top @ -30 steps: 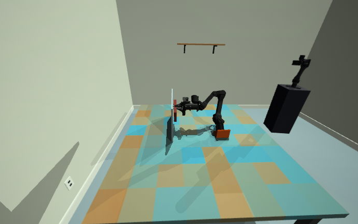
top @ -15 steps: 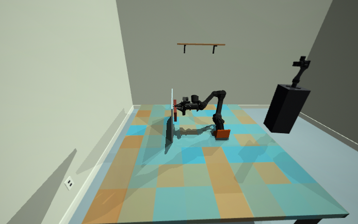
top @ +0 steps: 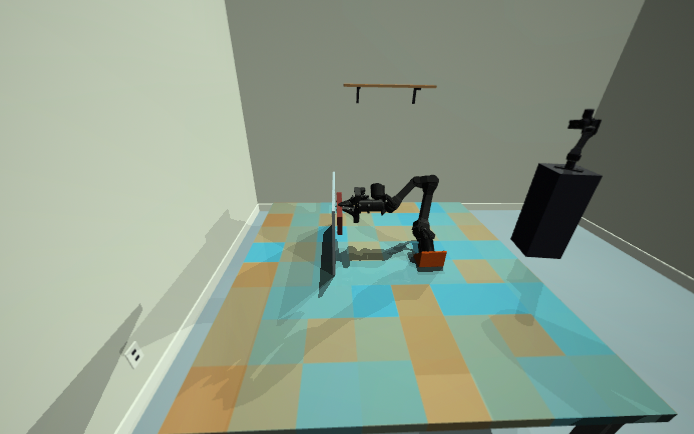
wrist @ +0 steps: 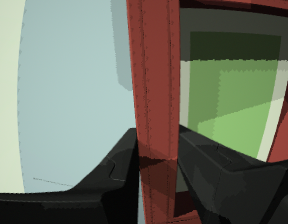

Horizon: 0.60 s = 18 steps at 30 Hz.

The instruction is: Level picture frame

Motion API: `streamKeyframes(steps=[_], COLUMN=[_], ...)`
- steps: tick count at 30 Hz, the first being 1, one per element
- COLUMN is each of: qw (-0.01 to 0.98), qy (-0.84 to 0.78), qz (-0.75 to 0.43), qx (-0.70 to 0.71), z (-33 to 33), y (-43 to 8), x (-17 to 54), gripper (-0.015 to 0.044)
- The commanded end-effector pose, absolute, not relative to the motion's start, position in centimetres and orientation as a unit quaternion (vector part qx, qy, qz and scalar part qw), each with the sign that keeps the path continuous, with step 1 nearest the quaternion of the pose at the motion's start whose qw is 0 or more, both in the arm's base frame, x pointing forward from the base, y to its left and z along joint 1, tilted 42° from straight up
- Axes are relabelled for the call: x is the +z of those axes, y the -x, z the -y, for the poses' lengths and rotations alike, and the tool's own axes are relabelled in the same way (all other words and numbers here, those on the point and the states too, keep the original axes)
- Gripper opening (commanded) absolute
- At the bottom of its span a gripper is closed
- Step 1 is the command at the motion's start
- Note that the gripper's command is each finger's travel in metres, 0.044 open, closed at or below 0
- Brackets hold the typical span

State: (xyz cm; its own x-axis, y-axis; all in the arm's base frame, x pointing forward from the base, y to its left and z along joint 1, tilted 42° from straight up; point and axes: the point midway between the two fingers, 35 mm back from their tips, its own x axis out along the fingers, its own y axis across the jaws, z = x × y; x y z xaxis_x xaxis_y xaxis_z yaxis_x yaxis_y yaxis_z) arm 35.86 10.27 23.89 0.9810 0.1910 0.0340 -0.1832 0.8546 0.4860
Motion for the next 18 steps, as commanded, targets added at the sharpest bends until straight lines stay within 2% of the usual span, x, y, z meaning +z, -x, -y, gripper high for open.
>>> streamKeyframes(steps=[1, 18], qw=[0.962, 0.962], qy=[-0.253, -0.253], qz=[-0.006, -0.006], qx=[0.104, 0.104], z=[-10.5, -10.06], y=[-35.79, -35.9], x=[24.1, 23.85], gripper=[0.0, 0.0])
